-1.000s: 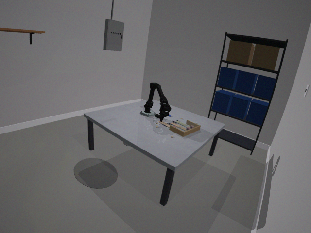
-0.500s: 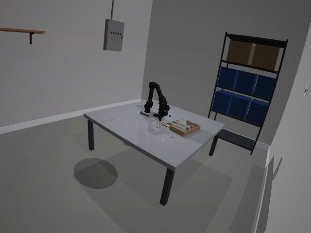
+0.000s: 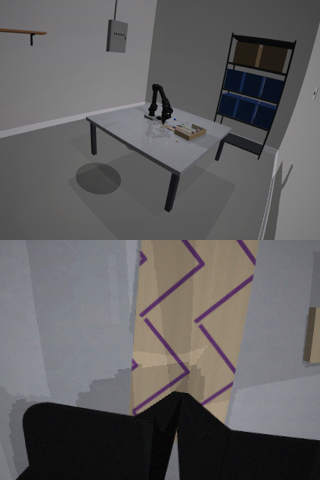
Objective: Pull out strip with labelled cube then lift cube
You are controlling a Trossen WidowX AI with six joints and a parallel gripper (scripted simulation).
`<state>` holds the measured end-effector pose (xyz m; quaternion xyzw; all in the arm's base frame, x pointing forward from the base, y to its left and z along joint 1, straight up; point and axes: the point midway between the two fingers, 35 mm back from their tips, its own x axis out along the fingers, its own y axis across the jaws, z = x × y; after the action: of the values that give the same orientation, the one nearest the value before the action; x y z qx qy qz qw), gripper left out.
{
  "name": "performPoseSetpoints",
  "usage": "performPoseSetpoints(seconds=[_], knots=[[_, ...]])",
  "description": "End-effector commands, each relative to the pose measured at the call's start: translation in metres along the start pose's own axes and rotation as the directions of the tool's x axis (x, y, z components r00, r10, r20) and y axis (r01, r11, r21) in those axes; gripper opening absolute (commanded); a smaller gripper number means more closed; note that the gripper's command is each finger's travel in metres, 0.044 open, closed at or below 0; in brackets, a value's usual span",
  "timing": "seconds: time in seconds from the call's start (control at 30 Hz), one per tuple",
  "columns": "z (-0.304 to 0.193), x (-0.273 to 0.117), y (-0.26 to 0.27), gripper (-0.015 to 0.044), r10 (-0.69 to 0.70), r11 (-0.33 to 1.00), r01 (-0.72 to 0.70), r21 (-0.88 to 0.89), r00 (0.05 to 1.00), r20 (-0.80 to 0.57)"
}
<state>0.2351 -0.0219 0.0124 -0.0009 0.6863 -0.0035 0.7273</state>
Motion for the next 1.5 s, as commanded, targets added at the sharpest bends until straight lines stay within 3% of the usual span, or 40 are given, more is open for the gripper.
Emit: performPoseSetpoints(seconds=[0.0, 1.47], knots=[[-0.016, 0.006, 0.001, 0.0, 0.005, 1.0, -0.006, -0.005, 0.999, -0.035], [-0.036, 0.005, 0.001, 0.0, 0.005, 1.0, -0.006, -0.005, 0.999, -0.036]])
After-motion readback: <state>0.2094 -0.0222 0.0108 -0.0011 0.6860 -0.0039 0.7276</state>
